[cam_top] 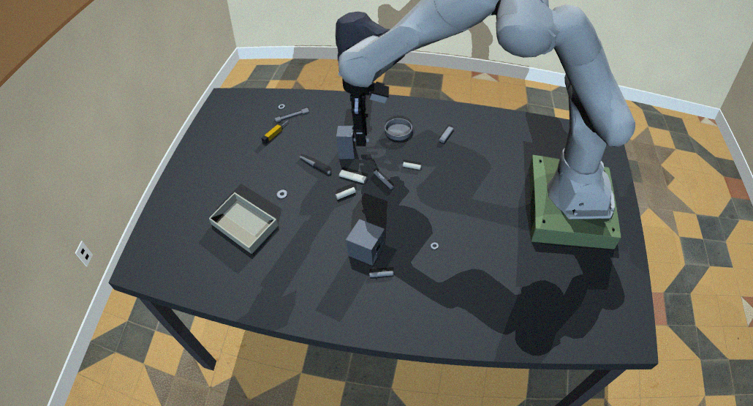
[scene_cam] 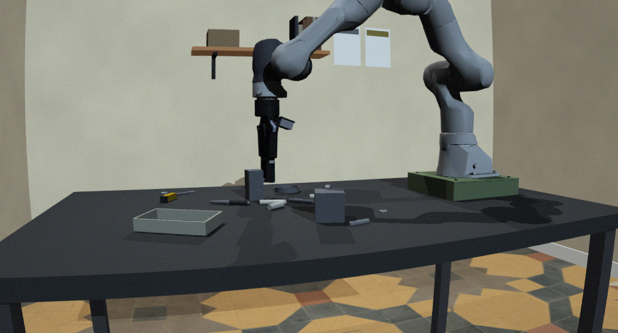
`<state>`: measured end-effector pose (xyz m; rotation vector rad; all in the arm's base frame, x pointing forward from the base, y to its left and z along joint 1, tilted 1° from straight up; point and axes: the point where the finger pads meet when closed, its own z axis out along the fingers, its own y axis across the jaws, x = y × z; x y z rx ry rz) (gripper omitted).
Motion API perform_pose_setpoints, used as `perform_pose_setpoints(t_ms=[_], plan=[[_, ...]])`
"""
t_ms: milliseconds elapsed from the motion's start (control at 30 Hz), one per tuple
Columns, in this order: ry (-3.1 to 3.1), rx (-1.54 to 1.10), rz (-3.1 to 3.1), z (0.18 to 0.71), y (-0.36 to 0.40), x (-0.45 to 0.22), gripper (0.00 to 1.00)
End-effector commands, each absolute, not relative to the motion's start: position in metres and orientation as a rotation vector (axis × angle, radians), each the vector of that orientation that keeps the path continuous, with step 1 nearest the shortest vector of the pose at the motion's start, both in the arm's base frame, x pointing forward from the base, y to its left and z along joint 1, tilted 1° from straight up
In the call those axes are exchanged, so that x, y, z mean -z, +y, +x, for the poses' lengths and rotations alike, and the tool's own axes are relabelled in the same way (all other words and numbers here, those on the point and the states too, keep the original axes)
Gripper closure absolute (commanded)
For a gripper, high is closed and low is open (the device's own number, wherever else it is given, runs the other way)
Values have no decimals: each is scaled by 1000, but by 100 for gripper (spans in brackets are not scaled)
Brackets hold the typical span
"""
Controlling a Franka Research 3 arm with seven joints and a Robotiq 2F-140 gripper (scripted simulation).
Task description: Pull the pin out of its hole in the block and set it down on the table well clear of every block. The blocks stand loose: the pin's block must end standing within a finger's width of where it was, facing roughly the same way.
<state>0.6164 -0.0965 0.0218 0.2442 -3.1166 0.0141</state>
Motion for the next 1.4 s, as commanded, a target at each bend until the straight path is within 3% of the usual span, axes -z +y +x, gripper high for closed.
perform_pose_setpoints(t_ms=[0, 900, 933, 1367], plan=[[-3121, -14, 254, 618, -97, -21, 68], [-3121, -9, 251, 618, -96, -19, 68], [-3121, -9, 251, 618, -96, -19, 90], [-3121, -9, 251, 618, -96, -19, 90]])
